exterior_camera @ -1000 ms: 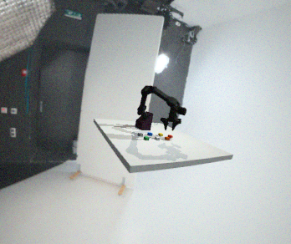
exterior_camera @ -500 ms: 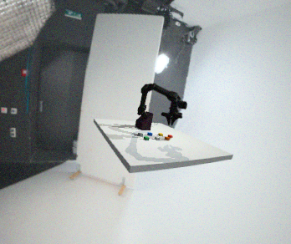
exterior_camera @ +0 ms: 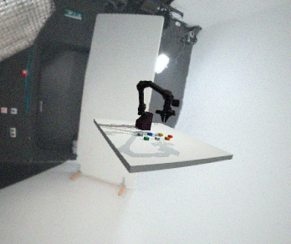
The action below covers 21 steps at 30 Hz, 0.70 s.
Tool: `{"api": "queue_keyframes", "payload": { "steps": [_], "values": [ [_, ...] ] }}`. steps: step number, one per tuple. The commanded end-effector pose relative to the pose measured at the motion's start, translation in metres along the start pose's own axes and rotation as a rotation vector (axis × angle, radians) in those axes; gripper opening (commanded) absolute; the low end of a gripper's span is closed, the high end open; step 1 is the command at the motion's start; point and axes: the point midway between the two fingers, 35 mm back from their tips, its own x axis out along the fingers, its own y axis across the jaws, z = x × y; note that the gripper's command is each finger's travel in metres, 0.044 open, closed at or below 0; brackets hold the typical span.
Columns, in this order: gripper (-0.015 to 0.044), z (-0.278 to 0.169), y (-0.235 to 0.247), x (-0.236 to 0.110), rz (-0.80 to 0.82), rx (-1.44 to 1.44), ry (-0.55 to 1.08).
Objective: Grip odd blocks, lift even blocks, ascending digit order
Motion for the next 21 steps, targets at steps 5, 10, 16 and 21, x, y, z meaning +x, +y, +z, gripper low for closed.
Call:
{"api": "queue_keyframes", "payload": {
  "steps": [5,10,16,21],
  "values": [
    [0.0172,-0.014,-0.002,0.017,0.007,0.014,0.002],
    [0.0304,-0.016,-0.003,0.084,0.002,0.015,0.002],
    [0.04,-0.016,-0.003,0.084,0.002,0.015,0.002],
    [0.04,-0.015,-0.003,0.09,0.002,0.015,0.002]
  ]
}}
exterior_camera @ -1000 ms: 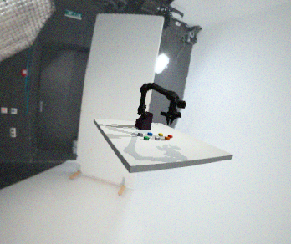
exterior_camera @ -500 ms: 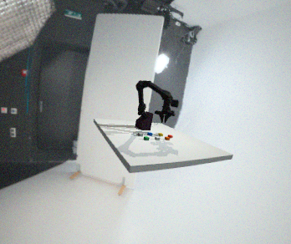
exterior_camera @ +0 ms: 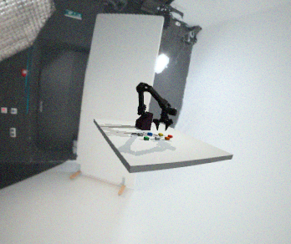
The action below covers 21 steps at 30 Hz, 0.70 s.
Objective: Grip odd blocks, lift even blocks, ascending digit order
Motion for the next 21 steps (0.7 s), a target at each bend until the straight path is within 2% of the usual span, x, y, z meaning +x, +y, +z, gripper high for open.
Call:
{"api": "queue_keyframes", "payload": {
  "steps": [1,21],
  "values": [
    [0.04,-0.003,-0.001,0.01,-0.01,-0.01,0.007],
    [0.04,-0.004,-0.002,0.039,-0.012,-0.01,0.007]
  ]
}}
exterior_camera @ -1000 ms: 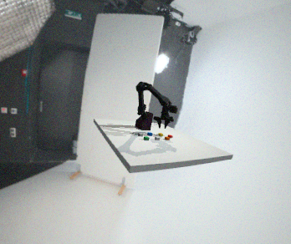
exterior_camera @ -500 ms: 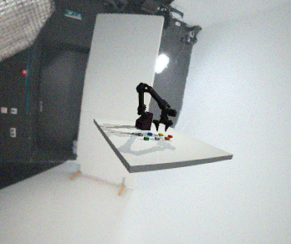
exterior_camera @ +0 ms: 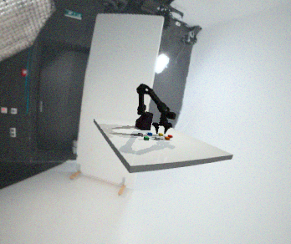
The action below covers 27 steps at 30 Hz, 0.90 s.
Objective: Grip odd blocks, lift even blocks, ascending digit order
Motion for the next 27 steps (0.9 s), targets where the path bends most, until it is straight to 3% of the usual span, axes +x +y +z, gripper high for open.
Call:
{"api": "queue_keyframes", "payload": {
  "steps": [1,11,27],
  "values": [
    [0.0374,-0.0039,-0.0008,0.0065,-0.01,-0.012,0.008],
    [0.012,-0.0039,-0.0008,0.0065,-0.01,-0.012,0.008],
    [0.012,-0.0039,-0.0008,0.0065,-0.01,-0.012,0.008]
  ]
}}
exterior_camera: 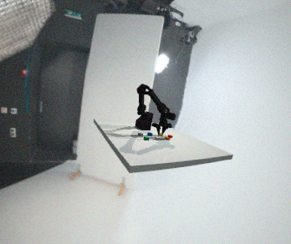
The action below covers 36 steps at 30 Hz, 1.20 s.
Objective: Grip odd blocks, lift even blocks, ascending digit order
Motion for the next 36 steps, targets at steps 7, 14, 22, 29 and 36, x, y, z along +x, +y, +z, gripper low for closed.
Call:
{"api": "queue_keyframes", "payload": {
  "steps": [7,14,22,29,36],
  "values": [
    [0.012,0.0,-0.001,0.001,-0.005,-0.004,-0.001],
    [0.012,0.0,-0.001,0.001,-0.005,-0.004,-0.001],
    [0.012,0.002,0.002,-0.001,0.008,-0.011,-0.007],
    [0.012,0.001,0.001,-0.007,0.003,-0.008,-0.004],
    [0.012,0.0,0.0,-0.013,-0.002,-0.005,-0.002]
  ]
}}
